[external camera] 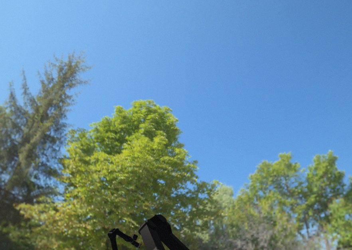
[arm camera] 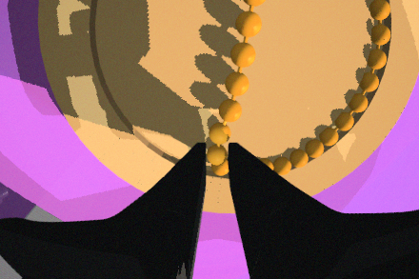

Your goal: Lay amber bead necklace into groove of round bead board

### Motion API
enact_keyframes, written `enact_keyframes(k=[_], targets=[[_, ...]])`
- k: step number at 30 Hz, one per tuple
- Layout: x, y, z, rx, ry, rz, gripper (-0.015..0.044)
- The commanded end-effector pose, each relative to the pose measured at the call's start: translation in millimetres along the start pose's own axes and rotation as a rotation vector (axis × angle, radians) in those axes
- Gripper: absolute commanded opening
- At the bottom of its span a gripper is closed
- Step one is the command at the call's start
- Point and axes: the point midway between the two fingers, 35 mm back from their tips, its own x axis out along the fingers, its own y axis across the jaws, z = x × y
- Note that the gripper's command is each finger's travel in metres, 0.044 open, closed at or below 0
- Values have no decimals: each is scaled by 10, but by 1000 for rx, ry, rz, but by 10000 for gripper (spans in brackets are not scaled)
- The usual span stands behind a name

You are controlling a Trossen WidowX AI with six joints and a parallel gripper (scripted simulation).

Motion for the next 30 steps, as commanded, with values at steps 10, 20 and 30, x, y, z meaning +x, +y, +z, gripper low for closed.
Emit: enact_keyframes(k=[10, 20, 30], targets=[[-1, -2, 0, 1, 0, 0, 0], [-6, -1, -1, 0, 1, 0, 0], [-60, 92, -92, -5, 5, 1, 0]])
